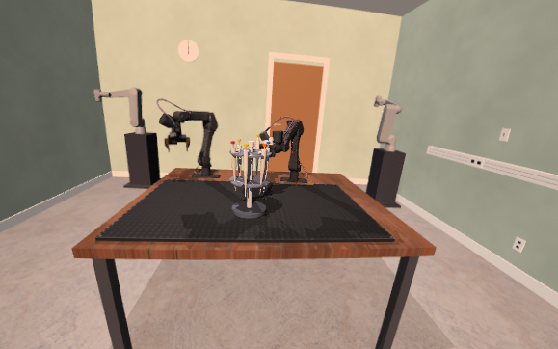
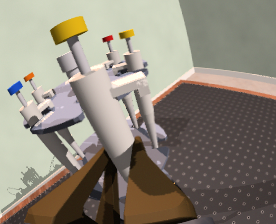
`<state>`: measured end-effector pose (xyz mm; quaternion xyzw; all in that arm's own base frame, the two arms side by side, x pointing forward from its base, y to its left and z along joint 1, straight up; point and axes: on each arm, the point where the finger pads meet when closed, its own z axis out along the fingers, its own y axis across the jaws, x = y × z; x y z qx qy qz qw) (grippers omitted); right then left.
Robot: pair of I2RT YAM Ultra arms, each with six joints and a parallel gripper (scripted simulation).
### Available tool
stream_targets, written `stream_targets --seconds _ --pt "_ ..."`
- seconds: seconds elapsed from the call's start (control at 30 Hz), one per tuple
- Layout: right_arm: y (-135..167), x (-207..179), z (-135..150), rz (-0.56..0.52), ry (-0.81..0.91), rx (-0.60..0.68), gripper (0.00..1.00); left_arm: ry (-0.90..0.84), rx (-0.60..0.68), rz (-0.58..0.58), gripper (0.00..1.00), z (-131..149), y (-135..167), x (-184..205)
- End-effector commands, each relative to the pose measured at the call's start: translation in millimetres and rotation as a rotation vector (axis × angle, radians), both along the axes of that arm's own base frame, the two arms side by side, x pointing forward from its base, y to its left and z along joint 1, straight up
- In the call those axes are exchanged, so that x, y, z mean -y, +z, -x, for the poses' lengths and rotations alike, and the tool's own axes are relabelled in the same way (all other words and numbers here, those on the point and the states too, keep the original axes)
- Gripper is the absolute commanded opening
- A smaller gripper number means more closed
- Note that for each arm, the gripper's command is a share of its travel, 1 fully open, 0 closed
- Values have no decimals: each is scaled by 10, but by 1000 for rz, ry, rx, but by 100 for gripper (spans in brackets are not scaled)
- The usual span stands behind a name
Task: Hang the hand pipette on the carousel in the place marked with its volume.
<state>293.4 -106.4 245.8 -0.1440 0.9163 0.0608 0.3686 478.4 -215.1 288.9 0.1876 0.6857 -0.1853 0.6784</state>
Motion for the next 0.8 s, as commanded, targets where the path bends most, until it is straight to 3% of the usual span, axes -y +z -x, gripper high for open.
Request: stream_targets --seconds 0.0,0.27,0.37,0.53,0.77 --pt "70 28 -40 5 6 29 100 7 53 28 12 -41 237 -63" --pt "70 28 -40 5 6 29 100 7 53 28 12 -41 237 -63" --pt "70 28 -40 5 6 29 100 6 -1 8 12 -39 -75 -84" --pt "70 28 -40 5 6 29 100 3 60 30 12 -31 237 -75" --pt "70 28 -40 5 6 29 100 2 59 30 12 -30 232 -67"
